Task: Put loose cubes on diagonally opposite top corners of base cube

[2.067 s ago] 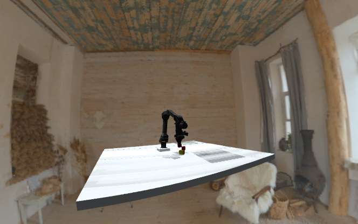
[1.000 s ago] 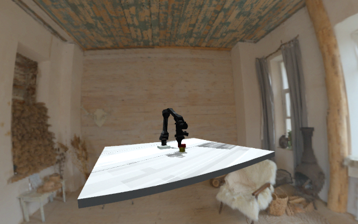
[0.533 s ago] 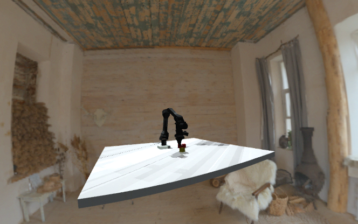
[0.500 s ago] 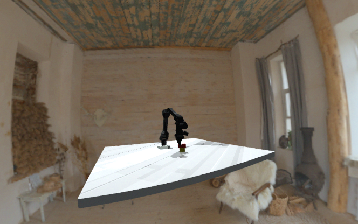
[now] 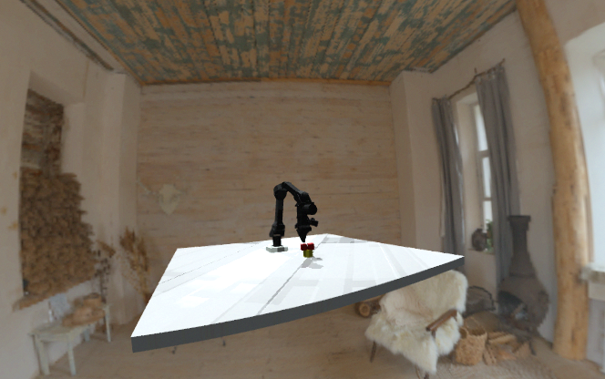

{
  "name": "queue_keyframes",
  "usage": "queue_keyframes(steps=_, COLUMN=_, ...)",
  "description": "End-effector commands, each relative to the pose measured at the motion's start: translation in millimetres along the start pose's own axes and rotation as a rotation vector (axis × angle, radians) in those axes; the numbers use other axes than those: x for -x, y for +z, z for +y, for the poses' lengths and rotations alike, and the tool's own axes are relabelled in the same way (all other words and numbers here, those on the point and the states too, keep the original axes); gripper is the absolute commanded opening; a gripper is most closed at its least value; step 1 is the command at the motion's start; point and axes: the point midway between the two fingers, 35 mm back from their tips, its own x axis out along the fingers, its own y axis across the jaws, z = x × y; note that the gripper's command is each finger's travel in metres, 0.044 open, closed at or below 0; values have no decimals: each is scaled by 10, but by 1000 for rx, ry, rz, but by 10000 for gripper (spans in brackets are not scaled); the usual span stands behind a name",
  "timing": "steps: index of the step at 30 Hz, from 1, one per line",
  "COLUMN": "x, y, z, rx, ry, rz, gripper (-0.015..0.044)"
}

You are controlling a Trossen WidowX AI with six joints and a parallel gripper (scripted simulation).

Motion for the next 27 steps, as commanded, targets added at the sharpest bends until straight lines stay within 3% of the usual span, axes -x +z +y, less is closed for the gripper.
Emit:
queue_keyframes(steps=1, x=81, y=8, z=-18, rx=5, ry=-11, rz=-5, gripper=205)
queue_keyframes(steps=27, x=414, y=5, z=-15, rx=5, ry=-11, rz=-5, gripper=205)
